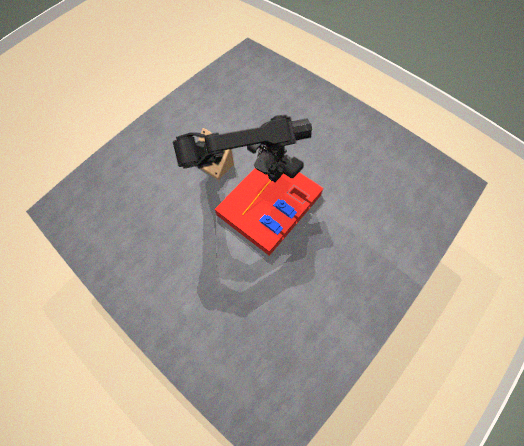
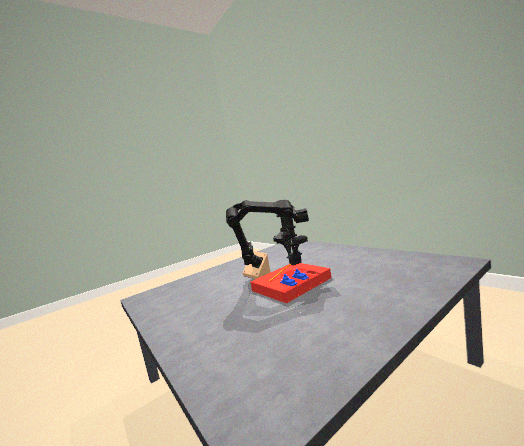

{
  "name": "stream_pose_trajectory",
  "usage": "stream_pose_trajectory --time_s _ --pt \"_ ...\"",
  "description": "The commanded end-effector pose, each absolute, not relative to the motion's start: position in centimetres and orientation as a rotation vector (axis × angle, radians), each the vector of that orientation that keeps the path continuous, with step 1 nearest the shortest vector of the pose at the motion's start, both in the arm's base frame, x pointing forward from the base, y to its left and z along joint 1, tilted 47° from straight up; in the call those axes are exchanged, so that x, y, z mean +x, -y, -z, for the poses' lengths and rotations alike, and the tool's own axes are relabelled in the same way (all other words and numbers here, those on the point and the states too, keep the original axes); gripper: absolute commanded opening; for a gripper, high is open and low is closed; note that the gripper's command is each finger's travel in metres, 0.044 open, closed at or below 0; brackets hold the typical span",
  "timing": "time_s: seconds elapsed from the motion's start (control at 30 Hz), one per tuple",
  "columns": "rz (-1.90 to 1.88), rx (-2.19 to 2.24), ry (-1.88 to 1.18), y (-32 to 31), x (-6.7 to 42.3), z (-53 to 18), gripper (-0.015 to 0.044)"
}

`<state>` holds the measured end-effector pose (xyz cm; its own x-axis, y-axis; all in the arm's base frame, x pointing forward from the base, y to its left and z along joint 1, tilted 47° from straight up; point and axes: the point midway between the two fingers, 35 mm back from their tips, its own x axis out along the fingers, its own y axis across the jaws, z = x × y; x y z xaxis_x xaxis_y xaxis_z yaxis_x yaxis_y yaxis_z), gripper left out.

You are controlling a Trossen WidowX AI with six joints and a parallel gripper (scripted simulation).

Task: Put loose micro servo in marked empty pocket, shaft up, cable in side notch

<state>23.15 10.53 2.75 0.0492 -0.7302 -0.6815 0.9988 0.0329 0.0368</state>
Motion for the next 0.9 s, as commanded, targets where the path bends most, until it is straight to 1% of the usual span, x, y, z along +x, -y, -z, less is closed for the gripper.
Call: stream_pose_trajectory --time_s 0.0,0.2,0.87 --pt "1.444 0.611 -0.566 -11.60 23.22 -1.84 0.0000" --pt "1.423 0.567 -0.605 -11.60 23.22 -1.84 0.0000" --pt "1.120 0.026 -1.026 -11.61 23.22 -1.84 0.0000"
